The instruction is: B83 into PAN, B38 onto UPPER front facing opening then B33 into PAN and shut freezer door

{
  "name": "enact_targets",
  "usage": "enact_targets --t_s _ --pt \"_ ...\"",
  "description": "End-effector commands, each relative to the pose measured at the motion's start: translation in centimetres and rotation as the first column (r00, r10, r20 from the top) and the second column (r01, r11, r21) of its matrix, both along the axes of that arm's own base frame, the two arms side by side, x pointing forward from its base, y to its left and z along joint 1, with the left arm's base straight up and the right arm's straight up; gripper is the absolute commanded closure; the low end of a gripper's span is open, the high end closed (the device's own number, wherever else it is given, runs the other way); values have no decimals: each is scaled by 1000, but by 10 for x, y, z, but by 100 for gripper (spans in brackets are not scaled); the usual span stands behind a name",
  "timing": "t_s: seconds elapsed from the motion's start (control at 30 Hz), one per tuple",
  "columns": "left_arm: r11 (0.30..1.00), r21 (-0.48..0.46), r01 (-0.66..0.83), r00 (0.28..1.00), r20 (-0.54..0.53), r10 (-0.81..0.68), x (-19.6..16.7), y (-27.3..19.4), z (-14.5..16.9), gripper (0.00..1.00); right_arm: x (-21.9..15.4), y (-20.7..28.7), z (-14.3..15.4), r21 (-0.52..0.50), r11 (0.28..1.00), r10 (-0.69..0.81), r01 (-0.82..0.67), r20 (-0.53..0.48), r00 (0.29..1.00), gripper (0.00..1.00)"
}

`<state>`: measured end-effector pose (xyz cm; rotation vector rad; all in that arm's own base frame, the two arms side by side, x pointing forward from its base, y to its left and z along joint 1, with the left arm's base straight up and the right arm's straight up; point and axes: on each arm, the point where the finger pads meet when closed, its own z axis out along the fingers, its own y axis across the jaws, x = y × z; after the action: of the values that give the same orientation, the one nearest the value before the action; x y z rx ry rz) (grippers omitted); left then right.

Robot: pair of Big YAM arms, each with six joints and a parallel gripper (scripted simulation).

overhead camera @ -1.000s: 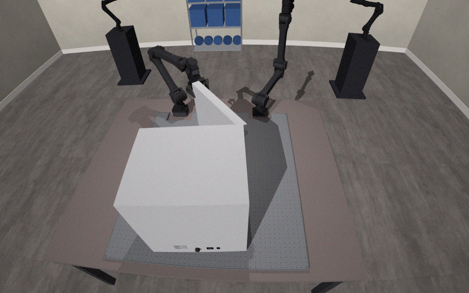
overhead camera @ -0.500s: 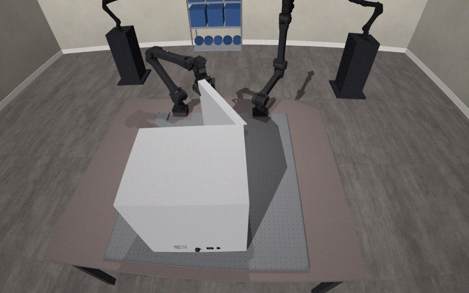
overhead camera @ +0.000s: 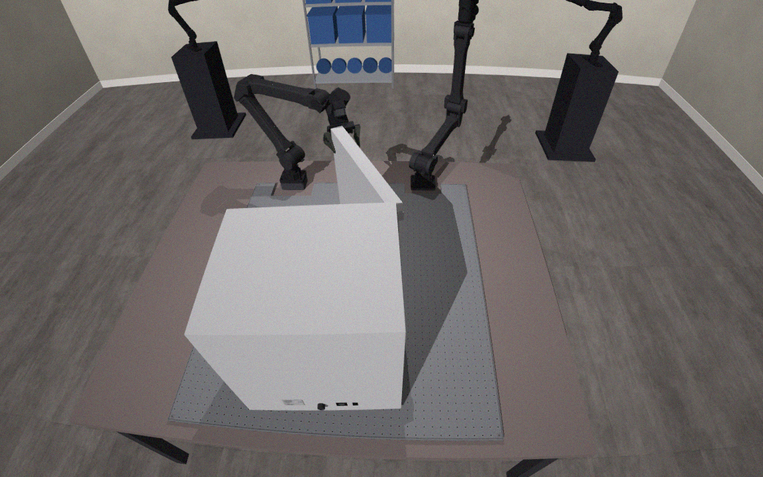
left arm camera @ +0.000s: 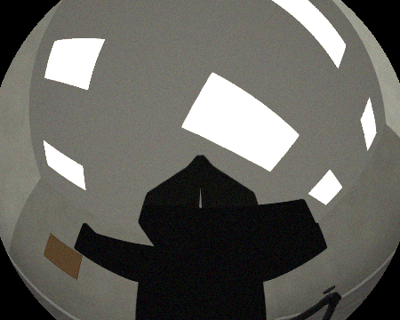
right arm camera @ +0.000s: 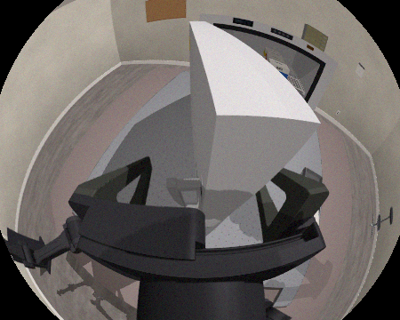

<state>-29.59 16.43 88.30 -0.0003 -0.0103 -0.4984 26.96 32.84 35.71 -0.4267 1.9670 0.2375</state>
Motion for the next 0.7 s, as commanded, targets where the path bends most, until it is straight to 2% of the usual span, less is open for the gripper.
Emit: enact_targets --t_s 0.0,0.67 --pt "1000 16 13 999 -34 -12 12 -6 1 100 -2 17 35 74 997 -5 4 5 1000 0" --pt "1000 16 13 999 -34 -12 12 -6 1 100 -22 63 32 76 989 -123 123 -7 992 0"
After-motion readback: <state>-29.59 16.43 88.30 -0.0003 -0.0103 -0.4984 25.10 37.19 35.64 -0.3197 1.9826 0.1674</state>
